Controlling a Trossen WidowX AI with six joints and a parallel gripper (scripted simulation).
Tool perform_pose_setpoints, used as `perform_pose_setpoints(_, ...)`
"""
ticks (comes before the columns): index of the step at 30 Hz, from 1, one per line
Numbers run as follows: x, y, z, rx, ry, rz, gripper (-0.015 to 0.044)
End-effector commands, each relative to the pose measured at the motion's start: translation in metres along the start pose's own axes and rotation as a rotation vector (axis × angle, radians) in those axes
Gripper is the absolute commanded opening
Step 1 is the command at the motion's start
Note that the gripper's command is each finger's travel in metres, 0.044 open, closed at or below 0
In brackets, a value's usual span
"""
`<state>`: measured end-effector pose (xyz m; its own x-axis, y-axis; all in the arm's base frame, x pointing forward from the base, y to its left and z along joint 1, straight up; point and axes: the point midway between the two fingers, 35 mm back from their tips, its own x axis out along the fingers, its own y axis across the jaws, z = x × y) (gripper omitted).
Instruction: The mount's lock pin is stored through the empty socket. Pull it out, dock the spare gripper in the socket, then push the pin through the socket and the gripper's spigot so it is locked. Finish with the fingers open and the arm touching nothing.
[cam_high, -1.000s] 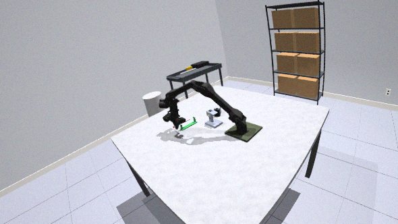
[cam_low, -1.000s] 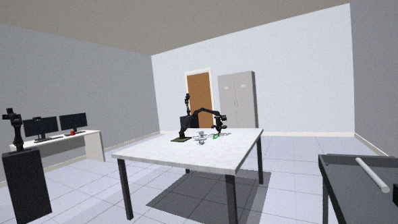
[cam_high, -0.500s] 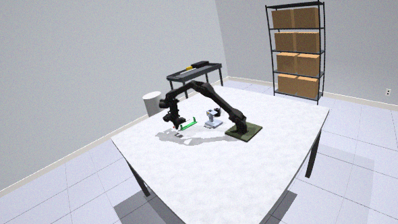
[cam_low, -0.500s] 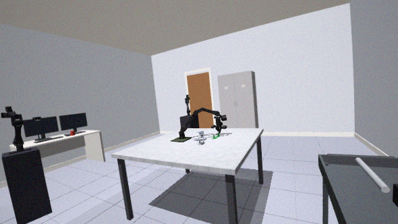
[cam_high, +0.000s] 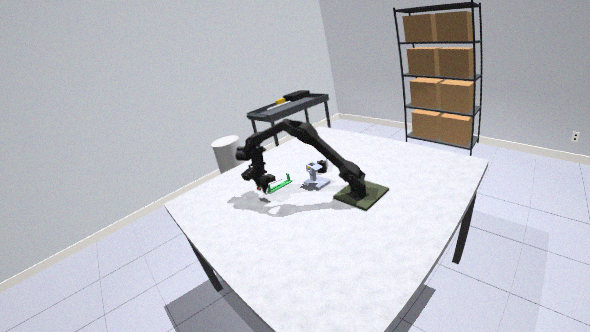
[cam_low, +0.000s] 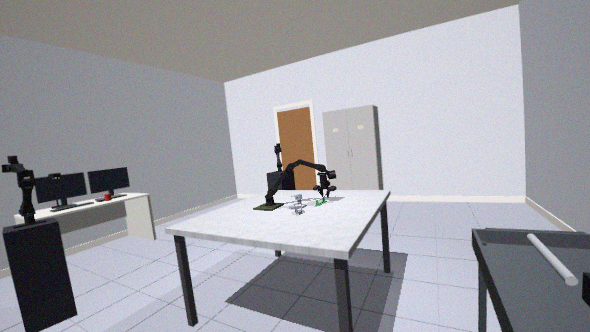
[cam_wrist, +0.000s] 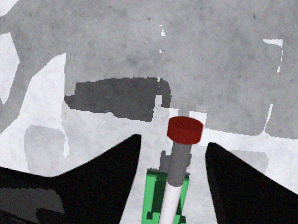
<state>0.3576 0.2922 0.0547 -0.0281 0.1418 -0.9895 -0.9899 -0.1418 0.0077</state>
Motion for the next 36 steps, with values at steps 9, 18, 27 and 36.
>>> perform_pose_setpoints(9,-0.022,0.005,0.001,0.003,0.011,0.02,0.02)
perform_pose_setpoints(18,-0.043,0.008,0.002,0.005,0.021,0.037,0.02)
perform_pose_setpoints(27,-0.069,0.012,0.004,0.007,0.026,0.047,0.02)
perform_pose_setpoints(36,-0.084,0.009,-0.012,0.003,0.026,0.024,0.0253)
